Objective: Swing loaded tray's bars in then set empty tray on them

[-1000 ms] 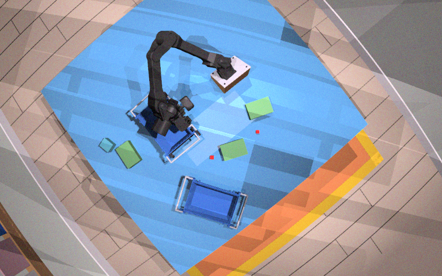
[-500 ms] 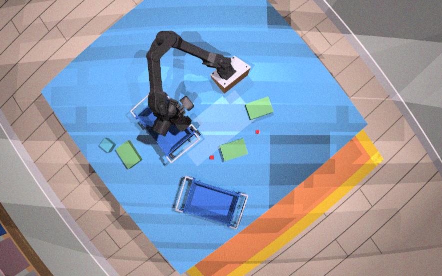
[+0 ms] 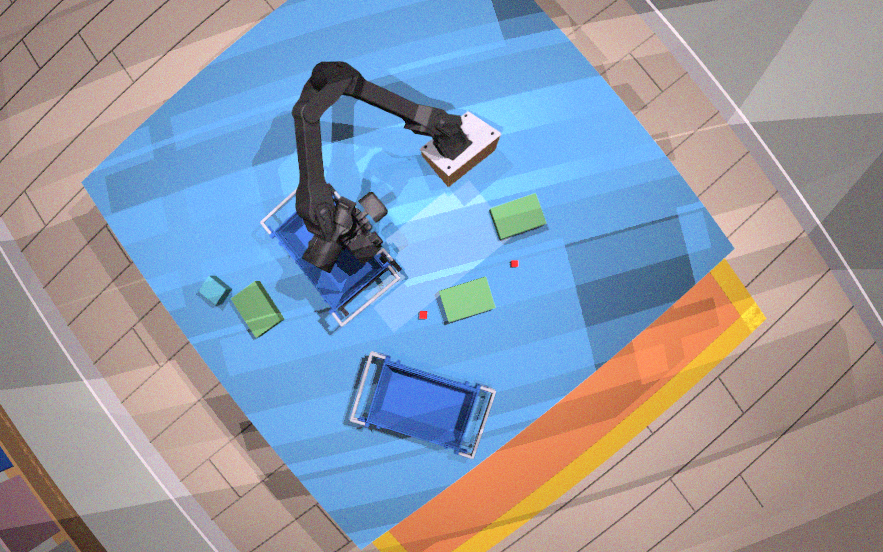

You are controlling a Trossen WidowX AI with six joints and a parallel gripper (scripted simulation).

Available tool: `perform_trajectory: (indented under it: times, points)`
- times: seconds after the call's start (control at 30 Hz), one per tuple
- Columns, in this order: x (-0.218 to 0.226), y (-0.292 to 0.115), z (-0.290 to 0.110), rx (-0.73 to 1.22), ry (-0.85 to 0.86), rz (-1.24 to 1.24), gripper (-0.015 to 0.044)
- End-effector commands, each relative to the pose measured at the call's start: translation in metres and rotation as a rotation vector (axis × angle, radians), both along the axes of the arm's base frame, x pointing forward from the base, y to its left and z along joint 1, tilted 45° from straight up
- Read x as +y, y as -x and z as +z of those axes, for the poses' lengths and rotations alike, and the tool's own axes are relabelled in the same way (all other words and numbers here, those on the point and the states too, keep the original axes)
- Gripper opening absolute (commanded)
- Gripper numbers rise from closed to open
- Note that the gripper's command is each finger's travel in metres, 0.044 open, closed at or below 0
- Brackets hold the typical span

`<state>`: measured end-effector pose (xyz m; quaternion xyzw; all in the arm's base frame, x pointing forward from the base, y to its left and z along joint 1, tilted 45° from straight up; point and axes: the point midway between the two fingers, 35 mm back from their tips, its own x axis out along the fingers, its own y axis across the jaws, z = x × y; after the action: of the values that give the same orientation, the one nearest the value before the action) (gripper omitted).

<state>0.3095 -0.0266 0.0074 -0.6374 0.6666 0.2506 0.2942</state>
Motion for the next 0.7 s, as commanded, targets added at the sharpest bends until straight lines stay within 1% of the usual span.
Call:
perform_trajectory:
  times: [0.0,0.13,0.67]
  points:
    - [-0.0066,0.0083,-0.0053,0.037,-0.002,-0.016,0.0000]
    - [-0.0066,0.0083,-0.0053,0.037,-0.002,-0.016,0.0000]
    - [-0.0066,0.0083,-0.0053,0.037,-0.002,-0.016,0.0235]
